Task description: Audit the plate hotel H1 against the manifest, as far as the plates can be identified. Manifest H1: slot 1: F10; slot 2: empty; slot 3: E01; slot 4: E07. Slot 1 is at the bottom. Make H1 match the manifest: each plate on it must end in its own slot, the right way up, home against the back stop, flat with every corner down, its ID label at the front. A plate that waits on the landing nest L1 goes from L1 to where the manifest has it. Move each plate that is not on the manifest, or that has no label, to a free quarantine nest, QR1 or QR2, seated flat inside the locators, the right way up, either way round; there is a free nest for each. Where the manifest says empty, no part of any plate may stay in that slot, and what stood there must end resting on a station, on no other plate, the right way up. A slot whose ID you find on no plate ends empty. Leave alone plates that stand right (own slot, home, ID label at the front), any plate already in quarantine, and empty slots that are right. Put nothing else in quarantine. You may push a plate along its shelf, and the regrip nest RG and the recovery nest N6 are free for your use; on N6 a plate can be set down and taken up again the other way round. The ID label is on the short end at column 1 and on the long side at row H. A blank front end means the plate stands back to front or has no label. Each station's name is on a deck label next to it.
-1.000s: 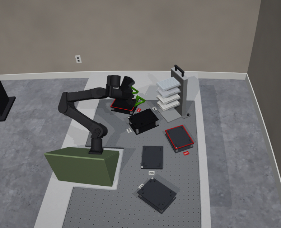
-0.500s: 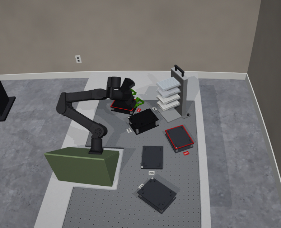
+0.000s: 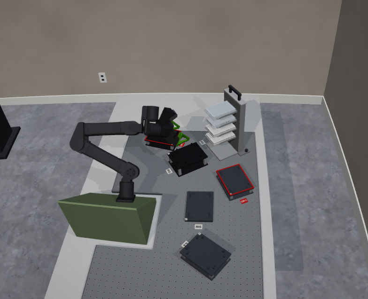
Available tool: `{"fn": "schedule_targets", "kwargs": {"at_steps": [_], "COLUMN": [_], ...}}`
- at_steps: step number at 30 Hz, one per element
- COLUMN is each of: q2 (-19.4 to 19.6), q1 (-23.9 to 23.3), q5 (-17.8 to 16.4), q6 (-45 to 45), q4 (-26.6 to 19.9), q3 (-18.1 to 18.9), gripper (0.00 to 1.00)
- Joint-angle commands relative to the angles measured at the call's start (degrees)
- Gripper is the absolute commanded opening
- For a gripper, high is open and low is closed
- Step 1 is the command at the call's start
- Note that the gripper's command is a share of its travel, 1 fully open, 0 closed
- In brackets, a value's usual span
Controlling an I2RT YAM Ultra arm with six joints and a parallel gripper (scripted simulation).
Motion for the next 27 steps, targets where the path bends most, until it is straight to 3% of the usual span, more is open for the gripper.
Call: {"fn": "schedule_targets", "kwargs": {"at_steps": [1,27], "q2": [0.56,10.04], "q1": [0.37,4.14], "q5": [2.06,5.85], "q6": [0.04,0.09], "q4": [1.08,7.04], "q3": [0.46,4.06], "gripper": [1.0,1.0]}}
